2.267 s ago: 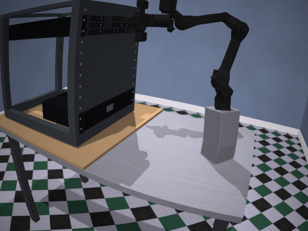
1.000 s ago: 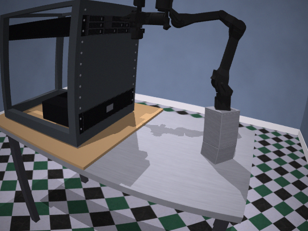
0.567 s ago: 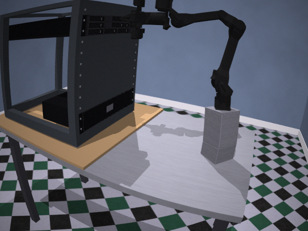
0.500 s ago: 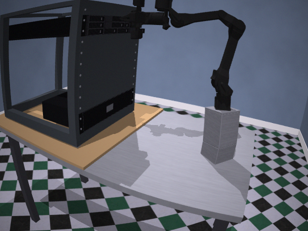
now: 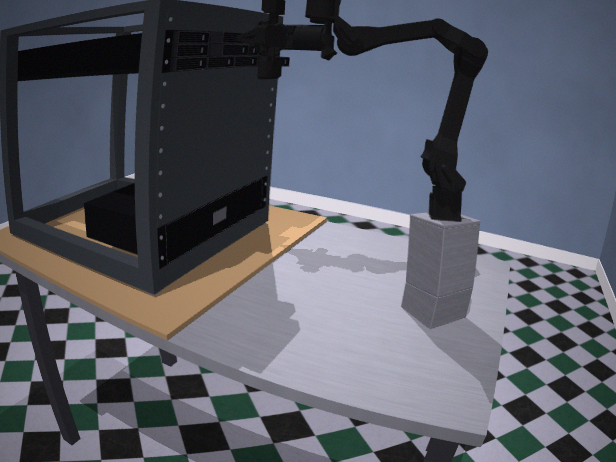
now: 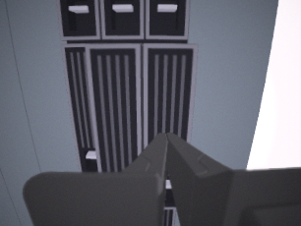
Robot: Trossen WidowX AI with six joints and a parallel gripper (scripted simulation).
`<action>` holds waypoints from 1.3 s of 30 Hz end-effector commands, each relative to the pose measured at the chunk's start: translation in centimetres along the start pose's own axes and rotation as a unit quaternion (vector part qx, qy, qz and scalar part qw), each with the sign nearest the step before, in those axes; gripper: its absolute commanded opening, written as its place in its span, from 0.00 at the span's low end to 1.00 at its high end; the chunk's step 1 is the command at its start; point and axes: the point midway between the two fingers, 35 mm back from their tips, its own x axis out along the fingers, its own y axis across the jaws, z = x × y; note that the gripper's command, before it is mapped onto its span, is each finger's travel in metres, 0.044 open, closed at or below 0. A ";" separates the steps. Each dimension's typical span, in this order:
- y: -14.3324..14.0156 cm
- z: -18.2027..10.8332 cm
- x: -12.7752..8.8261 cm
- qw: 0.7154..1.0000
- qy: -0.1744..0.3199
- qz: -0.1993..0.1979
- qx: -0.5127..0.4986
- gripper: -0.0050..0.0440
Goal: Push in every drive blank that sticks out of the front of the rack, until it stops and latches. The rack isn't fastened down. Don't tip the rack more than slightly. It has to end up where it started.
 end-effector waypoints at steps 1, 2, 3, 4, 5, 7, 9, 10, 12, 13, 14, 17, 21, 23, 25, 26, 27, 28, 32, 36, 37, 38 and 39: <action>-1.2 -0.2 0.1 1.000 0.000 -0.013 0.007 0.00; -1.2 -0.2 0.1 1.000 0.000 -0.013 0.007 0.00; -1.2 -0.2 0.1 1.000 0.000 -0.013 0.007 0.00; -1.2 -0.2 0.1 1.000 0.000 -0.013 0.007 0.00; -1.2 -0.2 0.1 1.000 0.000 -0.013 0.007 0.00; -1.2 -0.2 0.1 1.000 0.000 -0.013 0.007 0.00; -1.2 -0.2 0.1 1.000 0.000 -0.013 0.007 0.00; -1.2 -0.2 0.1 1.000 0.000 -0.013 0.007 0.00; -1.2 -0.2 0.1 1.000 0.000 -0.013 0.007 0.00; -1.2 -0.2 0.1 1.000 0.000 -0.013 0.007 0.00; -1.2 -0.2 0.3 1.000 0.000 -0.013 0.007 0.00; -1.3 -0.3 0.9 1.000 0.000 -0.013 0.007 0.00; -1.4 -0.3 1.1 1.000 0.000 -0.013 0.007 0.00; -1.4 -0.3 1.1 1.000 0.000 -0.013 0.007 0.00; -1.4 -0.3 1.1 1.000 0.000 -0.013 0.007 0.00; -1.4 -0.3 1.1 1.000 0.000 -0.013 0.007 0.00; -1.4 -0.3 1.1 1.000 0.000 -0.013 0.007 0.00; -1.4 -0.3 1.1 1.000 0.000 -0.013 0.007 0.00; -1.4 -0.3 1.1 1.000 0.000 -0.013 0.007 0.00; -1.4 -0.3 1.1 1.000 0.000 -0.013 0.007 0.00; -1.4 -0.3 1.1 1.000 0.000 -0.013 0.007 0.00; -1.4 -0.3 1.1 1.000 0.000 -0.013 0.007 0.00; -1.4 -0.3 1.1 1.000 0.000 -0.013 0.007 0.00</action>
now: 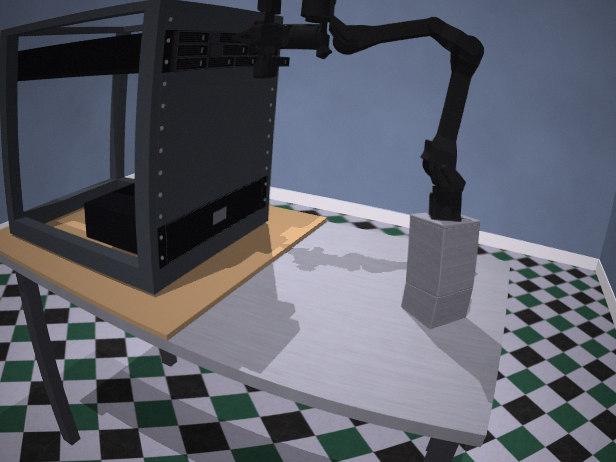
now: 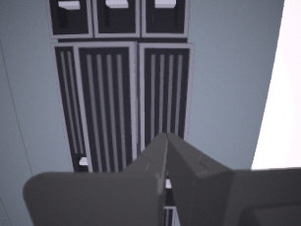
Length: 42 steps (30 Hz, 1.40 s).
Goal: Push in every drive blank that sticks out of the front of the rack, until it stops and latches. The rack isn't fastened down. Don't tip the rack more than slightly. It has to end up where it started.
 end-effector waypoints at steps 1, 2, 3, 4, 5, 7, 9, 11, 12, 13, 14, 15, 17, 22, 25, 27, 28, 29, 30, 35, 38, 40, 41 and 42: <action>-1.2 -0.2 0.0 1.000 0.000 -0.012 0.006 0.00; -1.2 -0.2 0.0 1.000 0.000 -0.012 0.006 0.00; -1.2 -0.2 0.0 1.000 0.000 -0.012 0.006 0.00; -1.2 -0.2 0.1 1.000 0.000 -0.012 0.006 0.00; -1.2 -0.2 0.1 1.000 0.000 -0.012 0.006 0.00; -1.2 -0.2 0.4 1.000 0.000 -0.012 0.006 0.00; -1.2 -0.2 0.8 1.000 0.000 -0.012 0.006 0.00; -1.2 -0.2 1.0 1.000 0.000 -0.012 0.006 0.00; -1.2 -0.2 1.0 1.000 0.000 -0.012 0.006 0.00; -1.2 -0.2 1.0 1.000 0.000 -0.012 0.006 0.00; -1.2 -0.2 1.0 1.000 0.000 -0.012 0.006 0.00; -1.2 -0.2 1.0 1.000 0.000 -0.012 0.006 0.00; -1.2 -0.2 1.0 1.000 0.000 -0.012 0.006 0.00; -1.2 -0.2 1.0 1.000 0.000 -0.012 0.006 0.00; -1.2 -0.2 1.0 1.000 0.000 -0.012 0.006 0.00; -1.2 -0.2 1.0 1.000 0.000 -0.012 0.006 0.00; -1.2 -0.2 1.0 1.000 0.000 -0.012 0.006 0.00; -1.2 -0.2 1.0 1.000 0.000 -0.012 0.006 0.00; -1.2 -0.2 1.0 1.000 0.000 -0.012 0.006 0.00; -1.2 -0.2 1.0 1.000 0.000 -0.012 0.006 0.00; -1.2 -0.2 1.2 1.000 0.000 -0.012 0.006 0.00; -1.2 -0.2 1.3 1.000 0.000 -0.012 0.006 0.00; -1.2 -0.2 1.3 1.000 0.000 -0.012 0.006 0.00; -1.2 -0.2 1.3 1.000 0.000 -0.012 0.006 0.00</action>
